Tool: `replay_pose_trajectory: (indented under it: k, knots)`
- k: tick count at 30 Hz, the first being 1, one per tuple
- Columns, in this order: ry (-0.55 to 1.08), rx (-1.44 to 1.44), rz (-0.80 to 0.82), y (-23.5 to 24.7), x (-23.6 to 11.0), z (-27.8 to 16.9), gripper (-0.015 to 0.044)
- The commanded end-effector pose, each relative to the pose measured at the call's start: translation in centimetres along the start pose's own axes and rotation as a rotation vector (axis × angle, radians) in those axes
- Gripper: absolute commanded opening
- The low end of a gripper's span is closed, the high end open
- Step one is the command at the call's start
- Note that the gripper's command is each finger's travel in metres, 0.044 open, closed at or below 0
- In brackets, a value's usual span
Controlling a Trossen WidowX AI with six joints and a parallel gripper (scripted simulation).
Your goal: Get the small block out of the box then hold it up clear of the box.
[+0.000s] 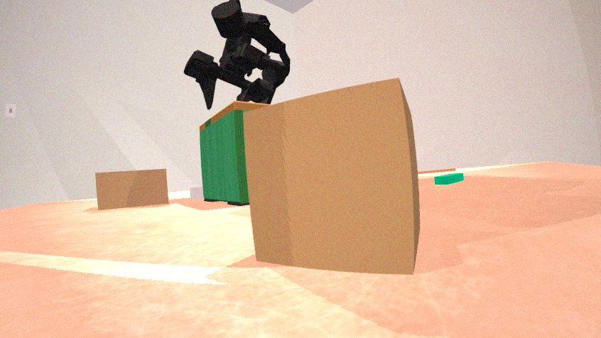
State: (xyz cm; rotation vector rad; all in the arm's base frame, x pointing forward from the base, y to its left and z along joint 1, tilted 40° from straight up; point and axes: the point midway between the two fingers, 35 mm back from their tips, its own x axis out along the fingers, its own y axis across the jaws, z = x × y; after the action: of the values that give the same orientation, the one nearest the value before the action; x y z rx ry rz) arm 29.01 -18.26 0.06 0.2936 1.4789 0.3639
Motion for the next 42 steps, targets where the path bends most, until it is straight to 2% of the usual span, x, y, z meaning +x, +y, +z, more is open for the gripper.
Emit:
replay_pose_trajectory:
  k: [1,20,35,42]
  knots:
    - [-0.027,0.924,0.117,-0.6,0.5,-1.0,0.0285]
    - [0.08,2.171,0.312,-1.7,0.2,-2.2,0.0285]
    - [0.361,3.125,0.459,-2.5,-0.1,-3.1,0.0285]
    - [0.388,3.189,0.464,-2.5,-0.1,-3.1,0.0285]
